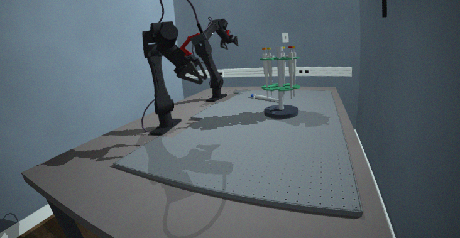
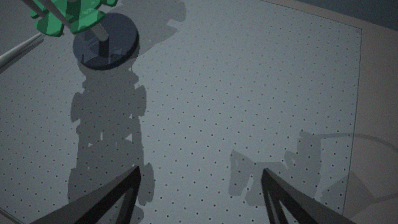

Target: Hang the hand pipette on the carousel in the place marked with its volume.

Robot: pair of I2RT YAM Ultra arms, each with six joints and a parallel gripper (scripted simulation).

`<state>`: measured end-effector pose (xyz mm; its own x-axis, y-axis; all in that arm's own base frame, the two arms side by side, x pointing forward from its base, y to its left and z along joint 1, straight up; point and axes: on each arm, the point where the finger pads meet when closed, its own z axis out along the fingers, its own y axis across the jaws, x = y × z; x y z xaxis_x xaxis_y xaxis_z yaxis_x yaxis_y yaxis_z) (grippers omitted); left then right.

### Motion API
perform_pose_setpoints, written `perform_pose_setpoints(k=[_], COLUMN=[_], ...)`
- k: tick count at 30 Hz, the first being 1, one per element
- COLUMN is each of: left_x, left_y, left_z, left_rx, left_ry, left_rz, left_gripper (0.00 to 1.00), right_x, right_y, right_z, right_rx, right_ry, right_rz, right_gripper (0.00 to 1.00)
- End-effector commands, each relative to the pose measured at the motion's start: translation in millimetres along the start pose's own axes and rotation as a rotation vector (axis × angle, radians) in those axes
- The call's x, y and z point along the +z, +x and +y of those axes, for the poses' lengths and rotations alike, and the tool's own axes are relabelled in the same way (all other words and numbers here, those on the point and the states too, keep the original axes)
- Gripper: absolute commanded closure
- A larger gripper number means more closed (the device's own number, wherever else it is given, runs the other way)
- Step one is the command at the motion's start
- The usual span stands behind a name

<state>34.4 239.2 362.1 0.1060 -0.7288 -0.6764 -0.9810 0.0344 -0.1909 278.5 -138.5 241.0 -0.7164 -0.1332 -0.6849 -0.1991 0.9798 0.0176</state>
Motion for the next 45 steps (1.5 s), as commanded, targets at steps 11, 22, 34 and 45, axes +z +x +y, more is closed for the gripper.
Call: perform_pose_setpoints(k=[11,22,34,45], left_x=[-30.7,-46.0,-14.5,19.3], left_y=[34.6,71.0,113.7,145.2], left_z=[-25.2,-97.2,-157.0,-198.1], left_rx=[0.332,0.612,0.904,1.124], left_ry=[0.028,0.301,0.547,0.78], left_rz=[0.075,0.112,0.202,0.228], left_gripper=[0.0,0.0,0.0,0.0], right_x=[-6.1,-6.1,-6.1,-6.1], right_y=[-10.9,-10.9,-10.9,-10.9], right_z=[-4.4,-4.4,-4.4,-4.4], right_rx=[-0.022,-0.022,-0.022,-0.022], right_ry=[0.015,0.015,0.015,0.015], right_rz=[-0.037,-0.037,-0.037,-0.037], right_gripper=[0.0,0.0,0.0,0.0])
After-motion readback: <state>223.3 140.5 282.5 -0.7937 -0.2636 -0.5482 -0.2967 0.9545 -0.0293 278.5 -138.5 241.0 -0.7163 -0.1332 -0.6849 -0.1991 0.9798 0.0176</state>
